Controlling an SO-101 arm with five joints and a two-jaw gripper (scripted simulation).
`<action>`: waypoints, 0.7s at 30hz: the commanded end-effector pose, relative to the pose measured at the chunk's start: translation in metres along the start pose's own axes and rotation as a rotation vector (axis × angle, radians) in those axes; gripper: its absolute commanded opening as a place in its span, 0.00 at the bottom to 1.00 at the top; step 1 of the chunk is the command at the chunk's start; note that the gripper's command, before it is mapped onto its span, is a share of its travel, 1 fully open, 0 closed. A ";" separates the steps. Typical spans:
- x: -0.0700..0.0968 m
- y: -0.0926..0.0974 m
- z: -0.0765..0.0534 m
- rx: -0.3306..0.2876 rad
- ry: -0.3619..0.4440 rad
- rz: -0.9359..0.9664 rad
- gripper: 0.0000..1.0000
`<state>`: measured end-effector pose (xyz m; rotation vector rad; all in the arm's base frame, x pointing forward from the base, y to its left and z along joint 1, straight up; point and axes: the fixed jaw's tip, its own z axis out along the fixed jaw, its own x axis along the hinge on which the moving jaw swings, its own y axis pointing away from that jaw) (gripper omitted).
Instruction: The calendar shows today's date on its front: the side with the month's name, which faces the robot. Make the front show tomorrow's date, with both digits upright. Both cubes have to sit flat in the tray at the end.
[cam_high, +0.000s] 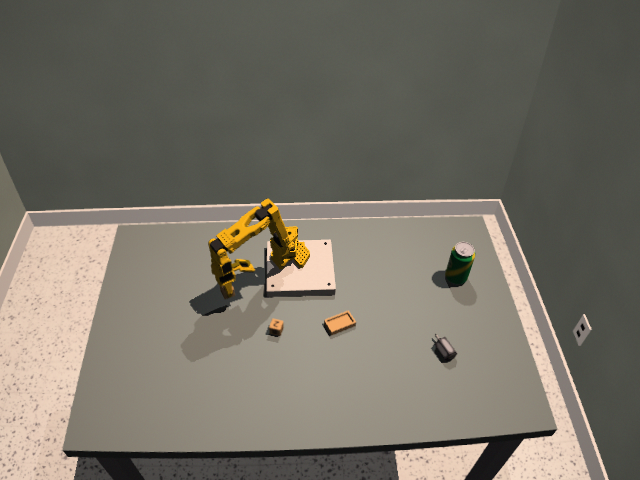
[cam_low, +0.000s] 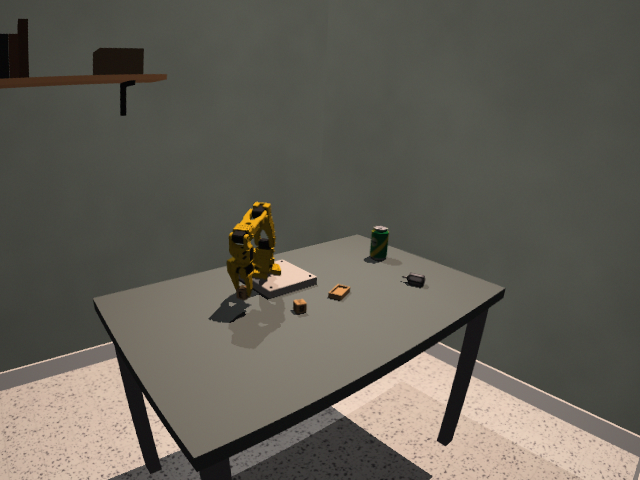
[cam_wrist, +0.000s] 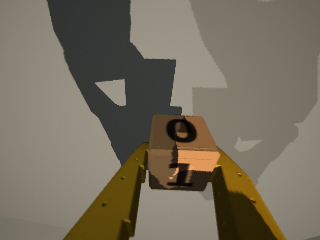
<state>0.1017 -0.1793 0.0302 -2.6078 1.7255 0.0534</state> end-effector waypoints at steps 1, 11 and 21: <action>0.003 0.001 -0.006 0.005 0.025 0.003 0.00; 0.002 0.001 -0.006 0.009 0.035 0.124 0.00; 0.000 -0.002 -0.004 0.022 0.055 0.397 0.00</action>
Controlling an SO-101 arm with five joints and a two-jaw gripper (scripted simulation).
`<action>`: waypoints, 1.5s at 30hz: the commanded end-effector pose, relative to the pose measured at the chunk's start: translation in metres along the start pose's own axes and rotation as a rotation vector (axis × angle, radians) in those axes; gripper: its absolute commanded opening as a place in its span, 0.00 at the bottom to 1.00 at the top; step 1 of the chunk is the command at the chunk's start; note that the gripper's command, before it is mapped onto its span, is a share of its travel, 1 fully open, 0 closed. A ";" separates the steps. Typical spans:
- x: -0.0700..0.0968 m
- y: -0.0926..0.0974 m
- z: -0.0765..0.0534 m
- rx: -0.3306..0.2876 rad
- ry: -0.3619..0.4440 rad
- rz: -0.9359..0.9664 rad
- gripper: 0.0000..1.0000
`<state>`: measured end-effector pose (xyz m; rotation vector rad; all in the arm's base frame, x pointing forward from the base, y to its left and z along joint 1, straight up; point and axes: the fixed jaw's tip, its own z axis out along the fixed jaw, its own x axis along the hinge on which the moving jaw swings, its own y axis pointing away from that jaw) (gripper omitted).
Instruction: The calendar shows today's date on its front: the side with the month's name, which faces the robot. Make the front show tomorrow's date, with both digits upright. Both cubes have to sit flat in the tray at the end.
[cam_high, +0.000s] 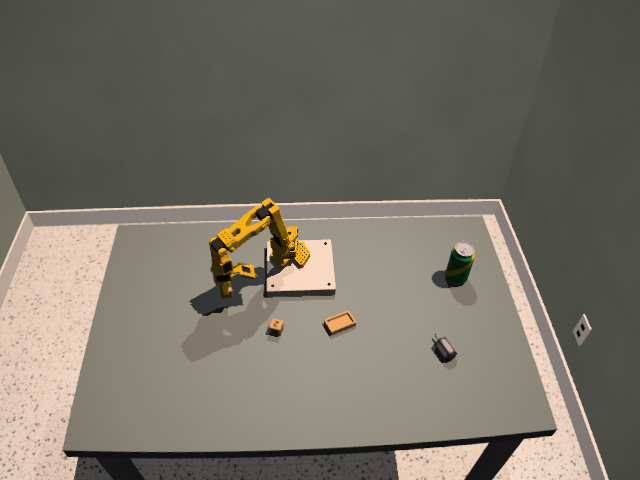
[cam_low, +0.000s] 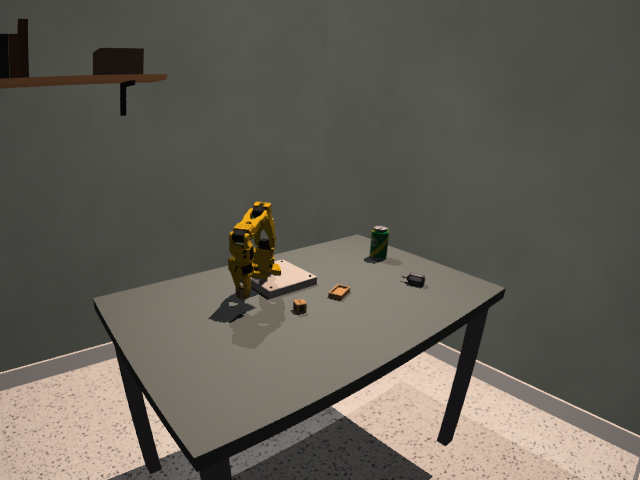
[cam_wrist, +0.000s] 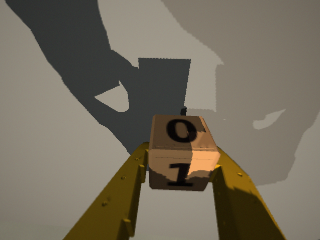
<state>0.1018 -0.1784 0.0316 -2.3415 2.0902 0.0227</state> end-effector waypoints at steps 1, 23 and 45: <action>0.000 -0.002 -0.002 0.021 0.034 0.149 0.00; -0.005 -0.007 0.001 0.065 0.060 0.702 0.00; -0.005 -0.010 0.002 0.110 0.081 0.916 0.00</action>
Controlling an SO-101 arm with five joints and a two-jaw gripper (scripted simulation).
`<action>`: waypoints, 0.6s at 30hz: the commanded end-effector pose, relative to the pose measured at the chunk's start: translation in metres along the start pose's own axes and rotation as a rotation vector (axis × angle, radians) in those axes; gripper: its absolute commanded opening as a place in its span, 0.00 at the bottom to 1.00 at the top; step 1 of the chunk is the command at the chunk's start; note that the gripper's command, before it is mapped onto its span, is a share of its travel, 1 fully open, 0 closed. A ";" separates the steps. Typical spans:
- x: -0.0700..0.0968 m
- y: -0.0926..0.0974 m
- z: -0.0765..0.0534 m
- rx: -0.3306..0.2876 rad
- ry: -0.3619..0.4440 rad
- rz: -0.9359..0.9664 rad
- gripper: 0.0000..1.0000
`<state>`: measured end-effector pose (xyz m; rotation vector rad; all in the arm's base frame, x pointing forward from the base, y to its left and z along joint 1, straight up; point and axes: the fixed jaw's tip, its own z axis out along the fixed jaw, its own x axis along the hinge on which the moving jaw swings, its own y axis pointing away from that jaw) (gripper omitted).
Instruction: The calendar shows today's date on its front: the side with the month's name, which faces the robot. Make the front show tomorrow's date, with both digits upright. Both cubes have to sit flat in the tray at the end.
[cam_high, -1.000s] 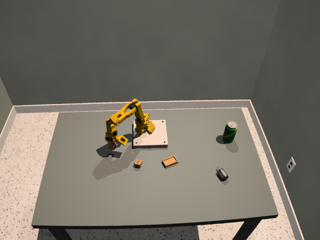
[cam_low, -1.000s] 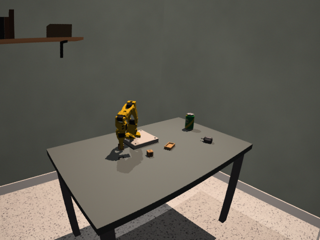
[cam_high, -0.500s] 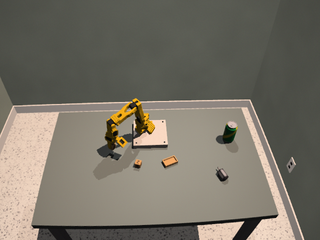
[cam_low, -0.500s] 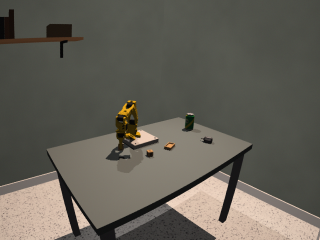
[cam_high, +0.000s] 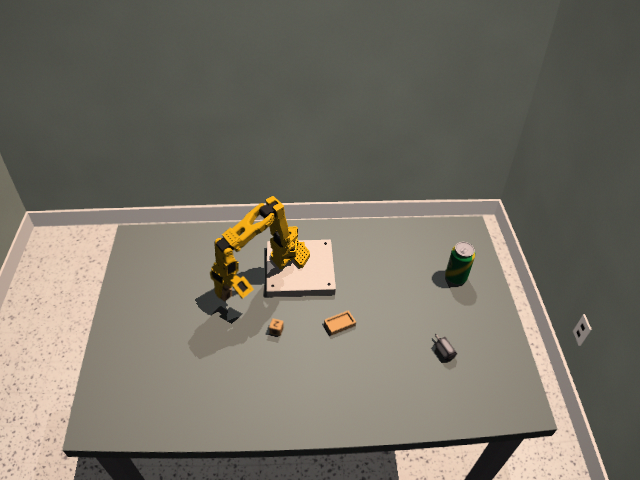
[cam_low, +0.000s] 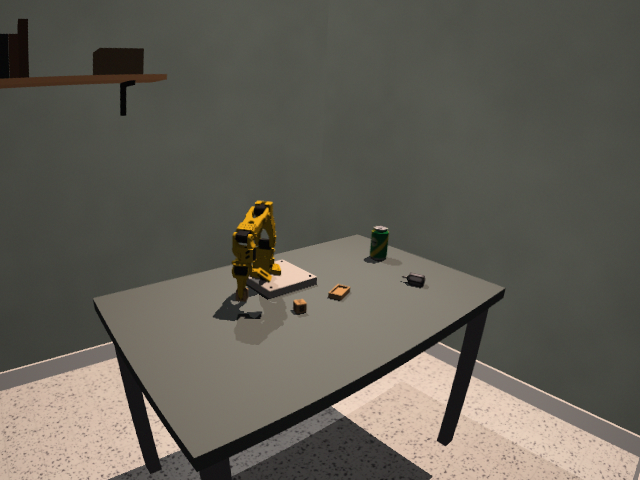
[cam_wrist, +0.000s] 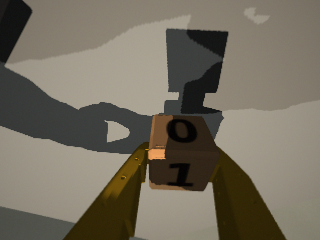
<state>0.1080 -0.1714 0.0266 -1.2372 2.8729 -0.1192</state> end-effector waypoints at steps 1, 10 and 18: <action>-0.002 -0.003 -0.003 0.040 0.006 0.047 0.00; -0.007 -0.007 -0.002 0.116 -0.002 0.397 0.00; -0.010 -0.010 -0.001 0.165 -0.022 0.624 0.00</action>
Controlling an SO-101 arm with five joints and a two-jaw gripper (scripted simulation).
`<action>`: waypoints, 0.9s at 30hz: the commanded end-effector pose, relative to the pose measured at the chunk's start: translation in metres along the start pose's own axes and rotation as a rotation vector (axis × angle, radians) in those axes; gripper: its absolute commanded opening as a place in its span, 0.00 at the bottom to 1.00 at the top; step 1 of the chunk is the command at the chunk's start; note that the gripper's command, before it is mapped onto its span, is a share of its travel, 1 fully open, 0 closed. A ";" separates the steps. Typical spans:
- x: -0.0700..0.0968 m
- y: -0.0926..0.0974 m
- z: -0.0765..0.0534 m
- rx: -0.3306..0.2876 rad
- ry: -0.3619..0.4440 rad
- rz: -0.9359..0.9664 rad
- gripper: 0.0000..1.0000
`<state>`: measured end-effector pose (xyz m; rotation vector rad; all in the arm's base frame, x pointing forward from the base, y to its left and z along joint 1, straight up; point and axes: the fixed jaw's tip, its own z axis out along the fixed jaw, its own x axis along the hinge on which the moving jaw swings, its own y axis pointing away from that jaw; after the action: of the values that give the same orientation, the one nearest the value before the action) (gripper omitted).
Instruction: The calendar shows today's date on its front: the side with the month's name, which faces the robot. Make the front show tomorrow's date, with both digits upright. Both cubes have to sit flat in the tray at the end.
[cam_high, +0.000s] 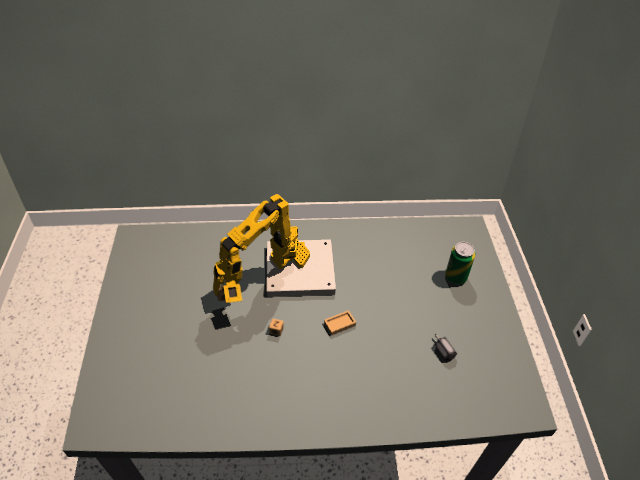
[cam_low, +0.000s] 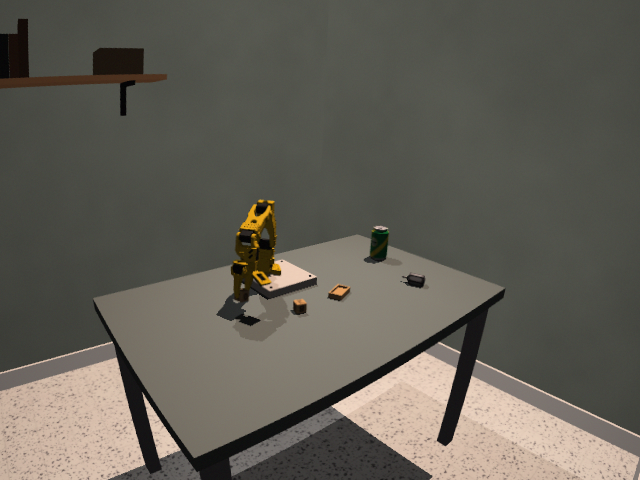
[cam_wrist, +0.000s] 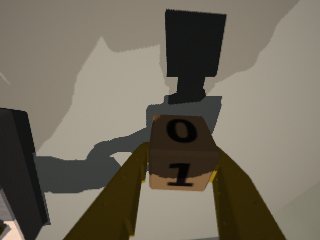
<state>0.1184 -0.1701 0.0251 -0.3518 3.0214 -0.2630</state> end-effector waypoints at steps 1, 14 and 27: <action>-0.004 -0.002 -0.003 0.048 -0.025 0.075 0.00; -0.007 -0.002 -0.002 0.078 -0.049 0.253 0.00; -0.008 -0.004 0.000 0.092 -0.058 0.270 0.00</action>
<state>0.1243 -0.1718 0.0249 0.0483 2.9637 -0.3335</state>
